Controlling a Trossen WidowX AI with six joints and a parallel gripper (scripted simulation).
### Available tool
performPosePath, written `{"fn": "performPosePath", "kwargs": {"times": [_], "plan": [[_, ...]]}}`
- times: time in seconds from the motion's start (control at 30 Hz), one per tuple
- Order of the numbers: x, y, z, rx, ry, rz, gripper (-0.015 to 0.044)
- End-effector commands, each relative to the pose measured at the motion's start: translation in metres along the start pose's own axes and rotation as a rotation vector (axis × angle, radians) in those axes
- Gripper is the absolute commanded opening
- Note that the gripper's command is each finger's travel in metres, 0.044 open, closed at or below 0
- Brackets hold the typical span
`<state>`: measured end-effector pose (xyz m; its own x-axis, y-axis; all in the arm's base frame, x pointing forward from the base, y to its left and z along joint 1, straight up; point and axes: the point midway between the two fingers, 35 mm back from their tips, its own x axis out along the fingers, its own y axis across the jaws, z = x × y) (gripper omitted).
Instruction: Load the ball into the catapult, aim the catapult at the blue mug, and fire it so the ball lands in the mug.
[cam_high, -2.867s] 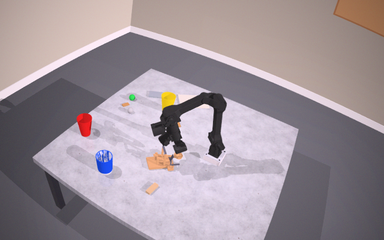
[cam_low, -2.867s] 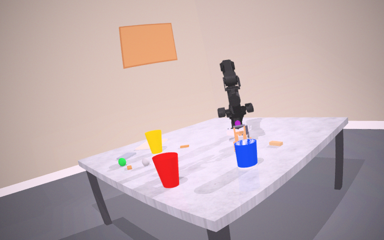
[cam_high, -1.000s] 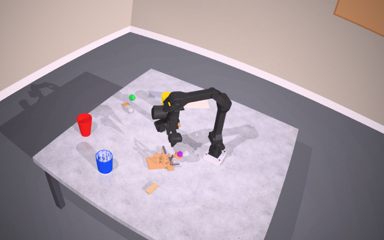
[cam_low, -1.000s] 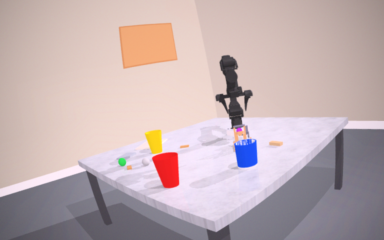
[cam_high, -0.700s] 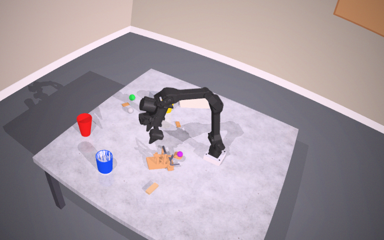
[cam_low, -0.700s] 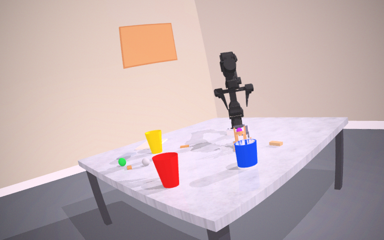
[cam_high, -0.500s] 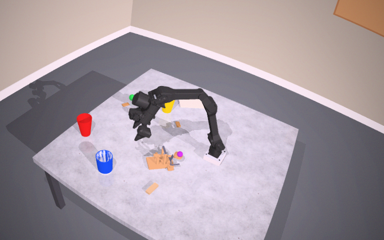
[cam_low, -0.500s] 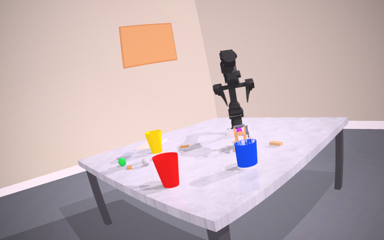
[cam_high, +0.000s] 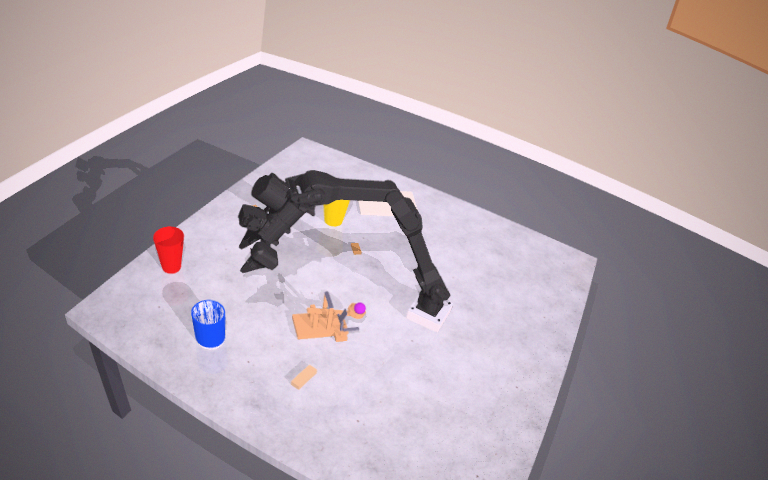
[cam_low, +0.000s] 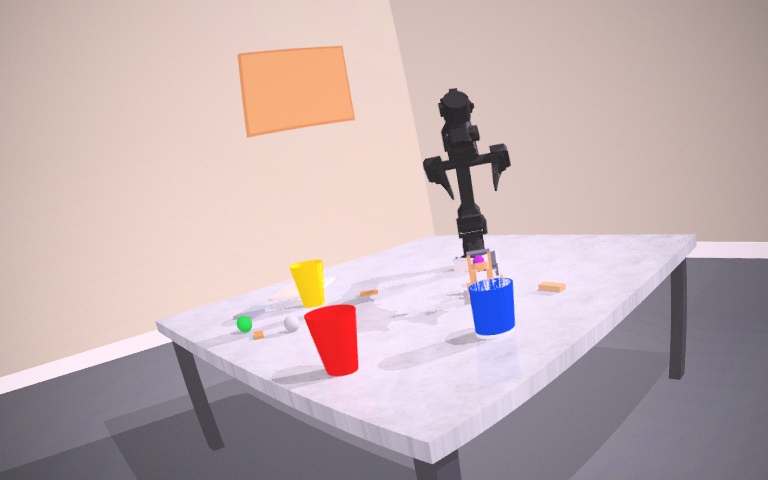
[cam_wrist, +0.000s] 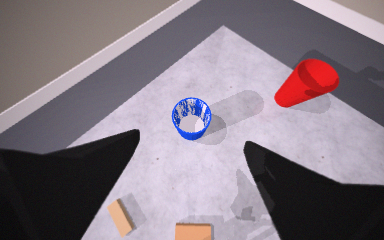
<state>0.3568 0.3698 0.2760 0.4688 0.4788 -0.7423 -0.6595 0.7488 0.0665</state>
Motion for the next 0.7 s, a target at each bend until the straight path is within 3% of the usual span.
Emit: {"fn": "performPosePath", "kwargs": {"times": [0.0, 0.37, 0.67], "plan": [[-0.0021, 0.0002, 0.0043, 0.005, -0.015, -0.002, 0.044], [-0.0021, 0.0002, 0.0043, 0.005, -0.015, -0.002, 0.044], [-0.0021, 0.0002, 0.0043, 0.005, -0.015, -0.002, 0.0204]]}}
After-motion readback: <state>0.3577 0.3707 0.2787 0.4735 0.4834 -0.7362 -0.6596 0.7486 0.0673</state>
